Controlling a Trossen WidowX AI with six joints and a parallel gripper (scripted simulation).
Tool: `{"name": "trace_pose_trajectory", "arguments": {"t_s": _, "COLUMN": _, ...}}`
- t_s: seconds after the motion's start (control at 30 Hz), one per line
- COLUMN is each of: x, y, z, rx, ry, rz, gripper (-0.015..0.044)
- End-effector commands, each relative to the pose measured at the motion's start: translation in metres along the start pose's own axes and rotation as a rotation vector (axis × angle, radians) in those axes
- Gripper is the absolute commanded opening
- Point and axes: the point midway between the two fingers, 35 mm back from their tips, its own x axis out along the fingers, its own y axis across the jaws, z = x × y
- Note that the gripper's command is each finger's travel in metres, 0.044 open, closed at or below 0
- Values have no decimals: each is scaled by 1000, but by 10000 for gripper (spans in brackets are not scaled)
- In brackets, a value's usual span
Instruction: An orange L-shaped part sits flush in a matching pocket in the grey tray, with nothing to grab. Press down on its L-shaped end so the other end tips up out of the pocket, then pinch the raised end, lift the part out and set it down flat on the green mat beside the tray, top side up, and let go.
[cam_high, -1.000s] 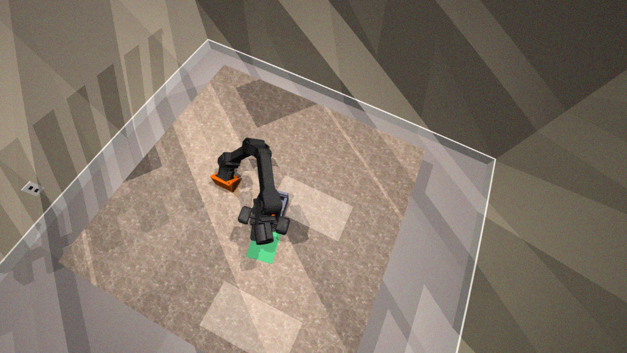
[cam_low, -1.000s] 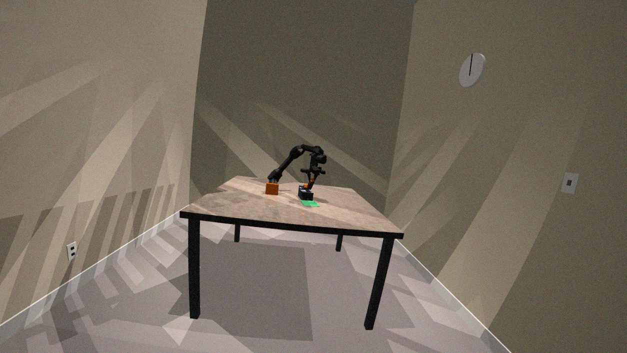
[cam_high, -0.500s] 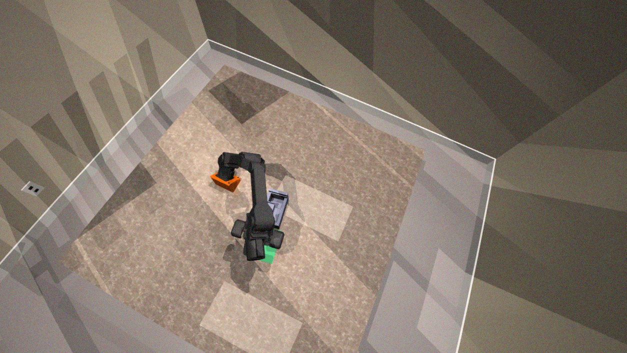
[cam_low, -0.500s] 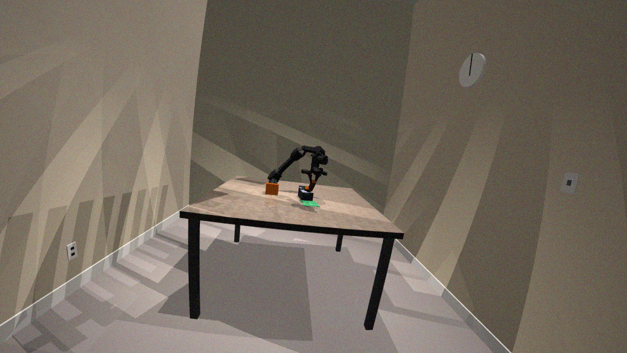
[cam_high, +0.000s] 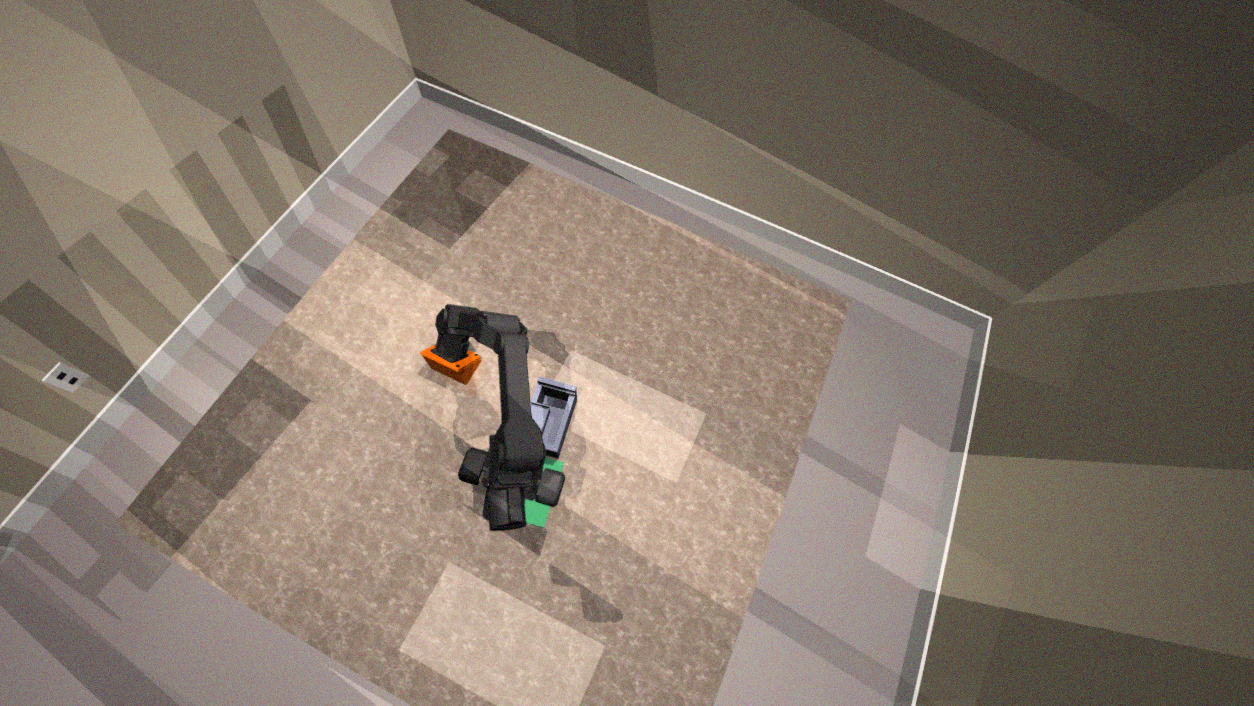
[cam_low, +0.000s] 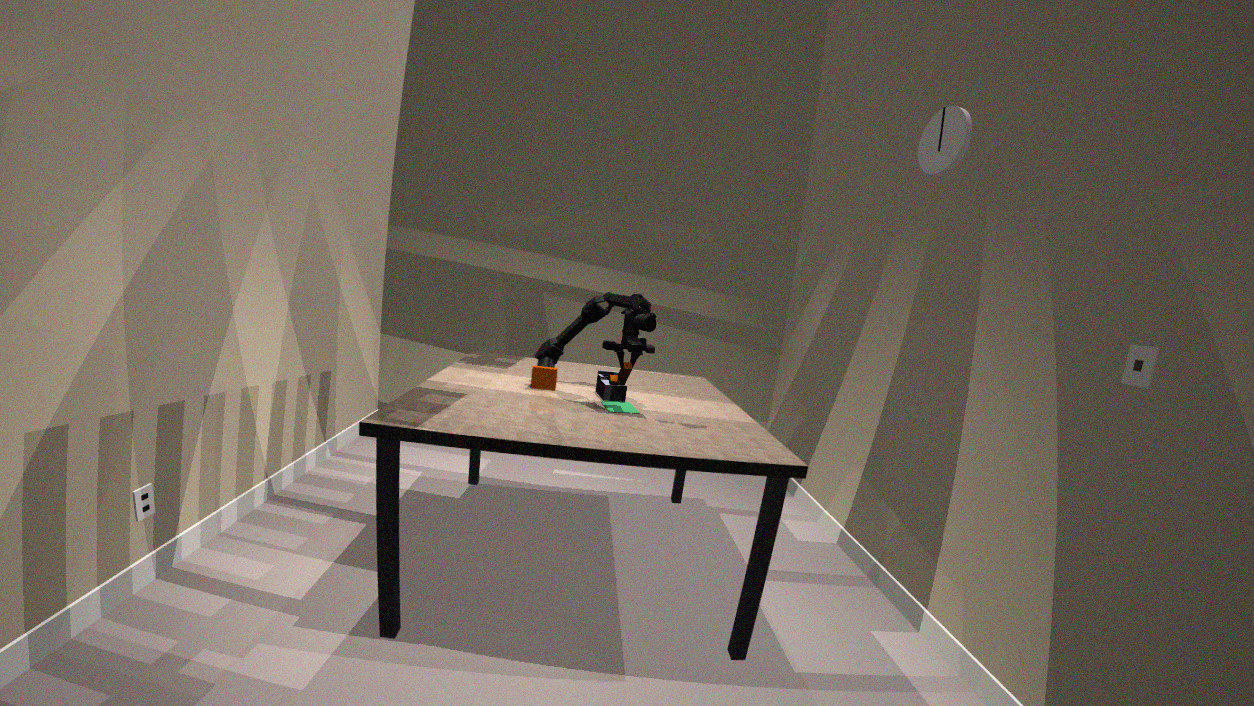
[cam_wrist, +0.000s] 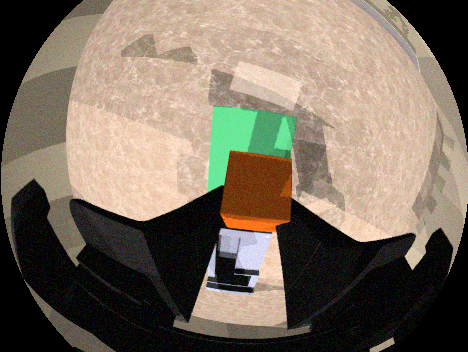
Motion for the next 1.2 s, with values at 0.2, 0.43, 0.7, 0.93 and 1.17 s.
{"name": "trace_pose_trajectory", "arguments": {"t_s": 0.2, "x": 18, "y": -1, "z": 0, "rx": -2, "ry": 9, "rz": -6, "gripper": 0}}
{"name": "trace_pose_trajectory", "arguments": {"t_s": 0.43, "x": 29, "y": -1, "z": 0, "rx": -3, "ry": 10, "rz": -7, "gripper": 0}}
{"name": "trace_pose_trajectory", "arguments": {"t_s": 0.7, "x": 41, "y": -1, "z": 0, "rx": -3, "ry": 11, "rz": -7, "gripper": 0}}
{"name": "trace_pose_trajectory", "arguments": {"t_s": 0.93, "x": 52, "y": -1, "z": 0, "rx": -3, "ry": 11, "rz": -7, "gripper": 0}}
{"name": "trace_pose_trajectory", "arguments": {"t_s": 1.17, "x": 63, "y": -1, "z": 0, "rx": -3, "ry": 11, "rz": -7, "gripper": 0}}
